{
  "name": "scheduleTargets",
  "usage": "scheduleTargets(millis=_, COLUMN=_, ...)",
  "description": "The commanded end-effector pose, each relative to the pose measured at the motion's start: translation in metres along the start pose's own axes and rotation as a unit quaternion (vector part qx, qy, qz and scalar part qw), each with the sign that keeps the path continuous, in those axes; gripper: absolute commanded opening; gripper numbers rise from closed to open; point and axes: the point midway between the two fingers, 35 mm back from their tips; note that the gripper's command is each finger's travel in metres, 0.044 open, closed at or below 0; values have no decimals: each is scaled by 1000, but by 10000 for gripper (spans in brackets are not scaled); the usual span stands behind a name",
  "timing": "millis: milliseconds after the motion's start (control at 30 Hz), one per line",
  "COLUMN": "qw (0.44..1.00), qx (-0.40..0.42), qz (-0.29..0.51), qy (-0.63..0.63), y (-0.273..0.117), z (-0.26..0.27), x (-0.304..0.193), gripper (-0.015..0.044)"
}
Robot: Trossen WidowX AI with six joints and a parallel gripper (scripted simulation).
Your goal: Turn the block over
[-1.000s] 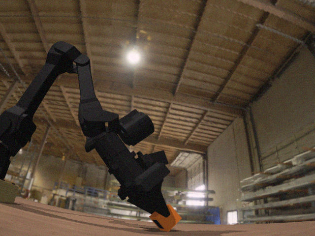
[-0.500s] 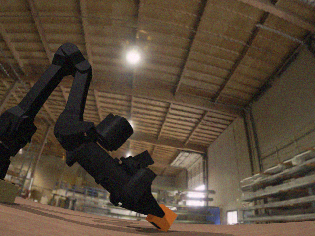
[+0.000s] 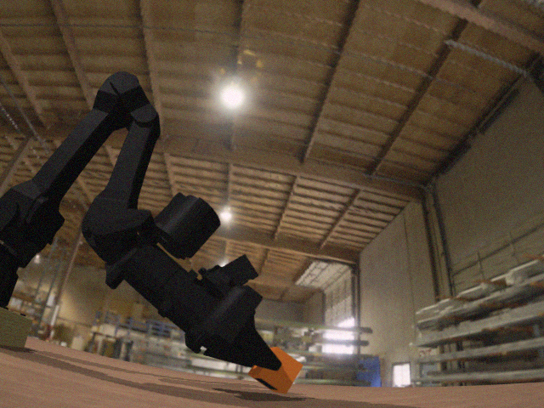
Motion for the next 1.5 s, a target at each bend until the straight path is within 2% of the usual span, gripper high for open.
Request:
scheduleTargets(millis=0, qw=1000, qx=2, qz=0, qy=2, y=0, z=1, x=0, gripper=0)
scheduleTargets(millis=100, qw=1000, qx=2, qz=0, qy=2, y=0, z=1, x=0, gripper=0)
scheduleTargets(millis=667, qw=1000, qx=2, qz=0, qy=2, y=0, z=1, x=0, gripper=440)
scheduleTargets(millis=1467, qw=1000, qx=2, qz=0, qy=2, y=0, z=1, x=0, gripper=440)
Point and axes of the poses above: the point midway between the two fingers, 35 mm back from their tips, its own y axis out along the fingers, its own z axis across the jaws, x = y × z, and after that the axes turned 9 degrees about y, right-handed
